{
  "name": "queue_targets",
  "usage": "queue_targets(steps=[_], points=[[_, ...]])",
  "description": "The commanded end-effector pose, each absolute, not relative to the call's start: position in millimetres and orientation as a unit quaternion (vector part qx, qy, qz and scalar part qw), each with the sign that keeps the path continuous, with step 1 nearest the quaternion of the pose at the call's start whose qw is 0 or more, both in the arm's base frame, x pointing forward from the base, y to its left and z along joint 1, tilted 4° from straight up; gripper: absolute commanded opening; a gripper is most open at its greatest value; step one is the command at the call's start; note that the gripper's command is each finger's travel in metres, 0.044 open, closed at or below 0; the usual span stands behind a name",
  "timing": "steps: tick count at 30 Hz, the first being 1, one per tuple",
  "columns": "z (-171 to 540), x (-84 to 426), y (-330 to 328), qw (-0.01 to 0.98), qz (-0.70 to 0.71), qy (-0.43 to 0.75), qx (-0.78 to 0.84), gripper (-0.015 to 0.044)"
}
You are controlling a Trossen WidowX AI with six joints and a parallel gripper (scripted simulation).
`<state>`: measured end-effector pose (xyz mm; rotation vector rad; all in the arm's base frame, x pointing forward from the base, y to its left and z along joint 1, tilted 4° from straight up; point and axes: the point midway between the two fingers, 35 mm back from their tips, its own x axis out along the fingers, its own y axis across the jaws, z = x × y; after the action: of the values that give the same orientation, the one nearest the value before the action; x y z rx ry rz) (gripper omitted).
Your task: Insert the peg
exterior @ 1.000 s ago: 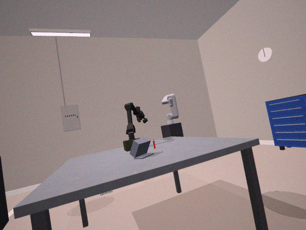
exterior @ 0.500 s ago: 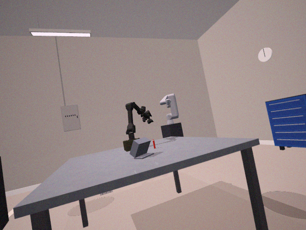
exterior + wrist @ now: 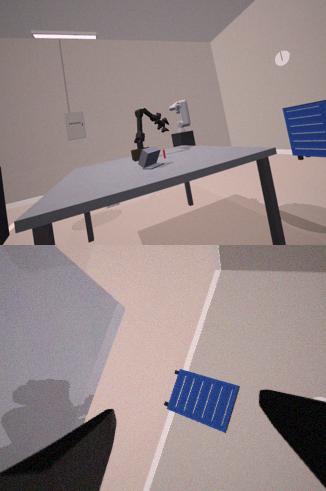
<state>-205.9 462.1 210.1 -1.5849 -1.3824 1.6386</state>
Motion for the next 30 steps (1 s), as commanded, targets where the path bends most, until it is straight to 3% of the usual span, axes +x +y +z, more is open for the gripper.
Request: queue_targets(steps=[1,30], points=[[197.1,-179.3,467.2,0.249,0.611,-0.463,-0.593,0.0440],[146.6,-9.9,468.4,0.375,0.641,-0.201,-0.639,0.0440]])
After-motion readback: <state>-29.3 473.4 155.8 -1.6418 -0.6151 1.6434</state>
